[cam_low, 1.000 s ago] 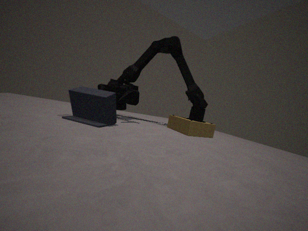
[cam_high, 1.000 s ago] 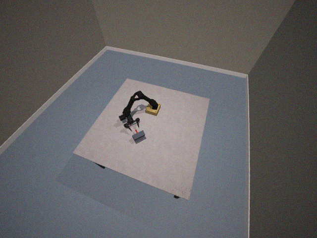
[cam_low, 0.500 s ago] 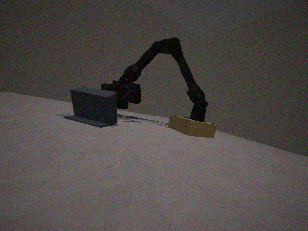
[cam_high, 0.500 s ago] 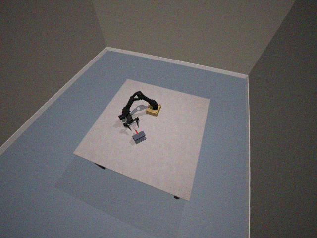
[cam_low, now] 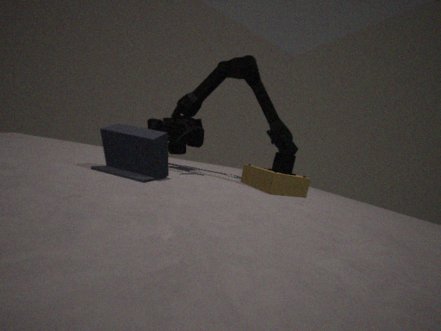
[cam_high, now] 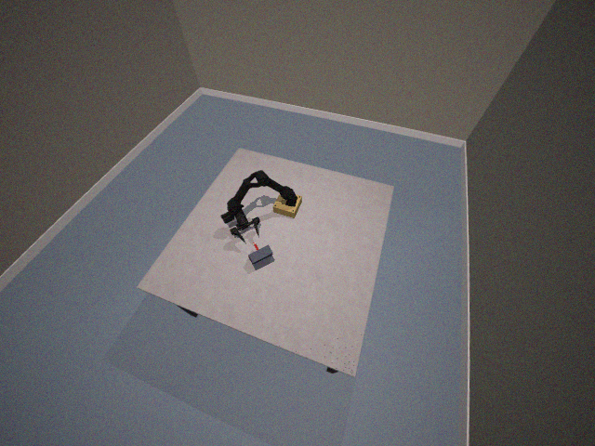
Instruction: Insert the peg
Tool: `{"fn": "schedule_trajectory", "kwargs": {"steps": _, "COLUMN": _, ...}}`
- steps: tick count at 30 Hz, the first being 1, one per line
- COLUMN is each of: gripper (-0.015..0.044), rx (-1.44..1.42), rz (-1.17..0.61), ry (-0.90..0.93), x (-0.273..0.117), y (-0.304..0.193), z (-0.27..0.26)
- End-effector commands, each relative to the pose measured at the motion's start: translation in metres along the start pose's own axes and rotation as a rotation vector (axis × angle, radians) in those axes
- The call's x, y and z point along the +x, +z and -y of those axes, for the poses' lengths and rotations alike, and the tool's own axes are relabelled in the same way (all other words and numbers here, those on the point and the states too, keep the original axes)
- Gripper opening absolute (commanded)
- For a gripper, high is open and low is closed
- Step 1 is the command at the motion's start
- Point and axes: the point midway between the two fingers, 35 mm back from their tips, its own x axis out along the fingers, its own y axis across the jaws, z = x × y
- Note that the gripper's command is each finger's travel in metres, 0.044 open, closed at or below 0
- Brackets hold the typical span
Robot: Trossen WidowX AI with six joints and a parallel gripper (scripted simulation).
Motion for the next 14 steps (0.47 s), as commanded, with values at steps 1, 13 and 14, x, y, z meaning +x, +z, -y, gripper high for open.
{"fn": "schedule_trajectory", "kwargs": {"steps": 1, "gripper": 0.044, "rx": 0.0, "rz": 0.004, "ry": -0.002, "x": -0.005, "y": 0.001, "z": 0.0}}
{"fn": "schedule_trajectory", "kwargs": {"steps": 13, "gripper": 0.044, "rx": 0.001, "rz": -0.002, "ry": -0.002, "x": -0.018, "y": 0.0, "z": 0.0}}
{"fn": "schedule_trajectory", "kwargs": {"steps": 14, "gripper": 0.044, "rx": 0.001, "rz": -0.002, "ry": -0.002, "x": -0.019, "y": 0.0, "z": 0.0}}
